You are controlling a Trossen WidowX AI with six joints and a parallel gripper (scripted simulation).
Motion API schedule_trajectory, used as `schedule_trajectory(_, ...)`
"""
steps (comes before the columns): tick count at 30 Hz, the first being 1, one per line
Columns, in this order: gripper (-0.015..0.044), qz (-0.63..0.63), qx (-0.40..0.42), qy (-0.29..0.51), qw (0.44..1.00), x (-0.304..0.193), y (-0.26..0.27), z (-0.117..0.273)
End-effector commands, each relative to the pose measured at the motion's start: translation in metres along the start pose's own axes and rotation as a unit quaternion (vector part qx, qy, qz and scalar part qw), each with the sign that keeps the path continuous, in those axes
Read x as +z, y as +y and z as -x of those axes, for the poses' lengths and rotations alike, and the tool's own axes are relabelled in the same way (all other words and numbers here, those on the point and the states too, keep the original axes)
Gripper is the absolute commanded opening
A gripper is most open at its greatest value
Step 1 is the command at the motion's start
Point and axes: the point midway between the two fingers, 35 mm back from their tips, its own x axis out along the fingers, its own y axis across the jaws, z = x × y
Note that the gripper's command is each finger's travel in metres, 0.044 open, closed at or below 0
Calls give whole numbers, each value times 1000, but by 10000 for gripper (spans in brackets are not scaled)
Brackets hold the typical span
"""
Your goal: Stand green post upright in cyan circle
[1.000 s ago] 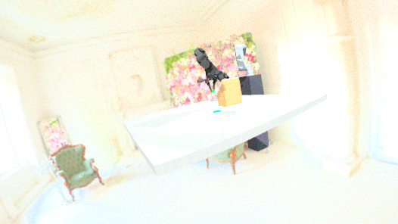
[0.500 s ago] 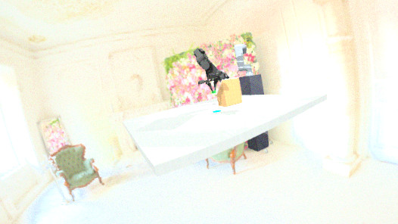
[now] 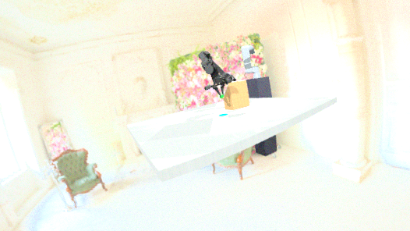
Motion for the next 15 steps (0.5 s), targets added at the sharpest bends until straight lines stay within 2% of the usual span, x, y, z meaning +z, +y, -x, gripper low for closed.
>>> schedule_trajectory(1, 23, 1, 11, -14, 1000, 1, 1, -2)
schedule_trajectory(15, 23, 1, 45, -54, 998, 1, 3, -11)
